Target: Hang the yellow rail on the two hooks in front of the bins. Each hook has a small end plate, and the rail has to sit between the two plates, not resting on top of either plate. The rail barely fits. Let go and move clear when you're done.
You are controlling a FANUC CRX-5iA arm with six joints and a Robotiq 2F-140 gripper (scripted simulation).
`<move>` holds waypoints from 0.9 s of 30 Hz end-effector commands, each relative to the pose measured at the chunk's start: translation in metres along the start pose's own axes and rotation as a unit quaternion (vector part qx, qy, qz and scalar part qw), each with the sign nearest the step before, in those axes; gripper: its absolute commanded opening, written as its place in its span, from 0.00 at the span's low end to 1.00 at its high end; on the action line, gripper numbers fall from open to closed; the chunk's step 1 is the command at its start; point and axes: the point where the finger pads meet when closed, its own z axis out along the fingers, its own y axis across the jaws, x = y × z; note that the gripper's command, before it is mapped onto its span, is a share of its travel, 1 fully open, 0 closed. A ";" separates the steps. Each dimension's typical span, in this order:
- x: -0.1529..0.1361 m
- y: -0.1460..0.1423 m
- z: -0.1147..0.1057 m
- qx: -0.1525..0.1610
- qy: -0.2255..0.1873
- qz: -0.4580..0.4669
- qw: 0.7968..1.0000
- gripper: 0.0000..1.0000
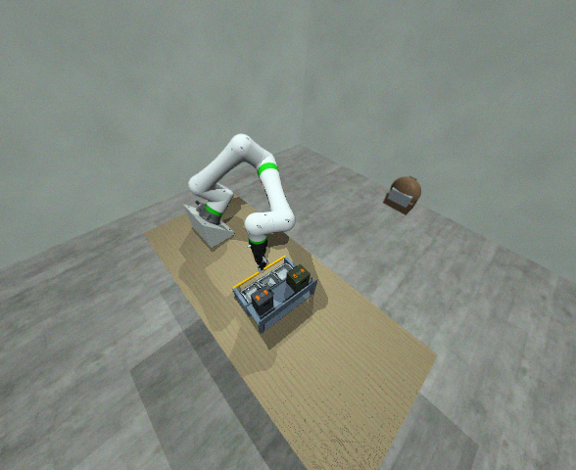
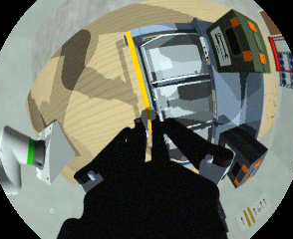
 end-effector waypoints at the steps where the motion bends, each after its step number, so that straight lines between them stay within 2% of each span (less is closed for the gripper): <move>1: 0.000 0.001 0.000 -0.002 0.000 0.000 1.000 0.00; 27: 0.000 -0.001 0.012 -0.002 0.000 0.000 1.000 0.00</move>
